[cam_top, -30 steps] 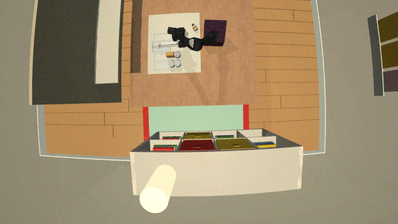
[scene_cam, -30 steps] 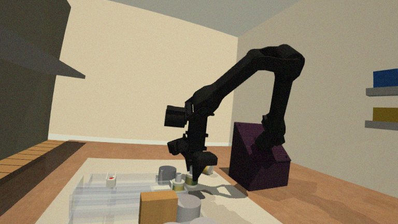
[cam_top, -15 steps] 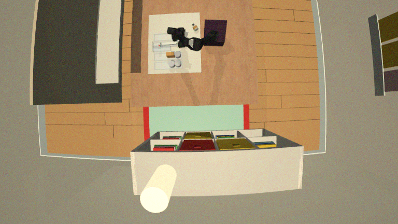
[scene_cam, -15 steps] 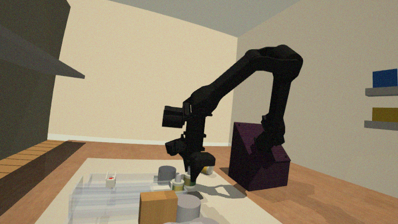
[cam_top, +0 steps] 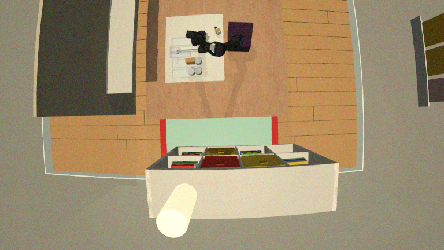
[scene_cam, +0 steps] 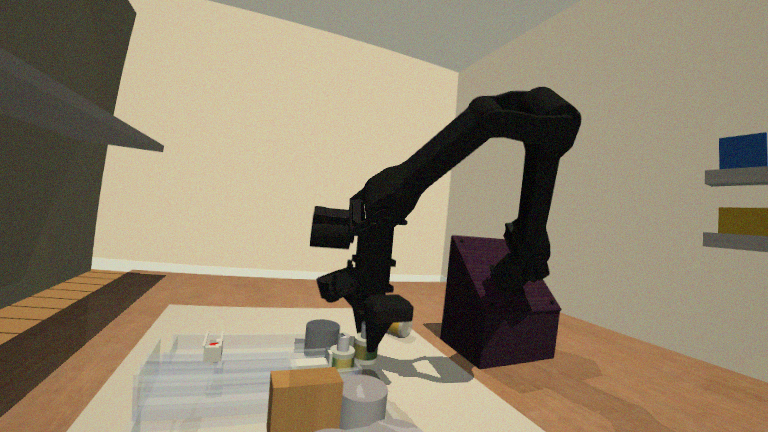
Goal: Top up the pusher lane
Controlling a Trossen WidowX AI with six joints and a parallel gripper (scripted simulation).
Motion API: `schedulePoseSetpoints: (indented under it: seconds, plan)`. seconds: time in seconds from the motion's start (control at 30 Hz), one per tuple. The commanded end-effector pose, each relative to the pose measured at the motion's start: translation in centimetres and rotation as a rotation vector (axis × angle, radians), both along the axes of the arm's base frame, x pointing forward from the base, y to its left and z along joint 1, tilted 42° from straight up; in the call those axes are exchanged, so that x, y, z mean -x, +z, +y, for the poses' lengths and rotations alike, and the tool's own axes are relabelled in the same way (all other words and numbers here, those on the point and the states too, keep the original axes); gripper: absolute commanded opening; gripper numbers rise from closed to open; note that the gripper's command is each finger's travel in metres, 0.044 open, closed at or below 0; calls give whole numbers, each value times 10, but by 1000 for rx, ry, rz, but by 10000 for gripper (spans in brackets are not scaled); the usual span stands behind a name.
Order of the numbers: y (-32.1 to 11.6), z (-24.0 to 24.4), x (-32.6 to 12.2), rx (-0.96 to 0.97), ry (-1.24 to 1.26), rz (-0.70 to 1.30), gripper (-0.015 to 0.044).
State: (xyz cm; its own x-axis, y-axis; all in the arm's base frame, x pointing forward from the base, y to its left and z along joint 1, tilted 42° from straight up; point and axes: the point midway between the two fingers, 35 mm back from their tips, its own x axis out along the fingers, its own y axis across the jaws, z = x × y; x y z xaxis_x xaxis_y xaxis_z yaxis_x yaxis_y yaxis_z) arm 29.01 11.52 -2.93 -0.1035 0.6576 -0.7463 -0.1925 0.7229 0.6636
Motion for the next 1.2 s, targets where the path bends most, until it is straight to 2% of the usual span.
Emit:
schedulePoseSetpoints:
  seconds: [0.0, 1.17]
  plan:
    - [2, 1, -9, -4, -5, -17, 0]
    - [4, 5, -26, -4, -5, -19, 0]
